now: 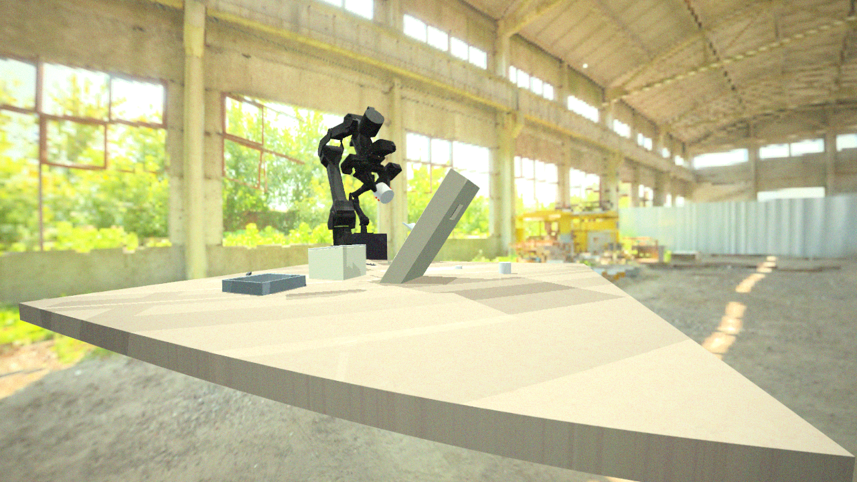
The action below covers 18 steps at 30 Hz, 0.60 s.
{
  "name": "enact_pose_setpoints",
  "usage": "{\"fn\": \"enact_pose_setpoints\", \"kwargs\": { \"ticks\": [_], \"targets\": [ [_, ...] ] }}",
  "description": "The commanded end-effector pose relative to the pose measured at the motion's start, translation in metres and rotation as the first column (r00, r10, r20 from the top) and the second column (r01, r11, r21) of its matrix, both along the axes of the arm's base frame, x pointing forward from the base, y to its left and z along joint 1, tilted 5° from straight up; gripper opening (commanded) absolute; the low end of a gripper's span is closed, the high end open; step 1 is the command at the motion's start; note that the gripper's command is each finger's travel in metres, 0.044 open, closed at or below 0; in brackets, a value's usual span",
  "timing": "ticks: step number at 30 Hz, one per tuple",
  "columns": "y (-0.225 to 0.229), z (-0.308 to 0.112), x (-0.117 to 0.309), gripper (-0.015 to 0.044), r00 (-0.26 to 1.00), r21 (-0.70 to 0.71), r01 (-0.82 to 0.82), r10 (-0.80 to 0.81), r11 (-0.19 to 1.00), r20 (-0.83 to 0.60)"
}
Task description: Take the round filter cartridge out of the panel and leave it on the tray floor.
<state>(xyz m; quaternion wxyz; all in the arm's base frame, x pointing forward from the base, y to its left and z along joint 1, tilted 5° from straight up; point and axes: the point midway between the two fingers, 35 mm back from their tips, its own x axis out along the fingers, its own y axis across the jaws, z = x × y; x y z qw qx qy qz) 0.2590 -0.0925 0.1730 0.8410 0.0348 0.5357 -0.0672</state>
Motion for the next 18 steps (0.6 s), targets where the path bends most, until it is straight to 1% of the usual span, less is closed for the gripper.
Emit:
{"fn": "enact_pose_setpoints", "kwargs": {
  "ticks": [1, 9, 18],
  "targets": [
    [-0.026, 0.001, -0.010, 0.0000, 0.989, -0.015, 0.145, -0.145, 0.989, 0.008],
    [-0.067, 0.002, -0.034, 0.0000, 0.925, -0.034, 0.381, -0.380, 0.924, 0.019],
    [-0.107, 0.004, -0.069, 0.0000, 0.786, -0.053, 0.619, -0.617, 0.784, 0.039]
  ]
}}
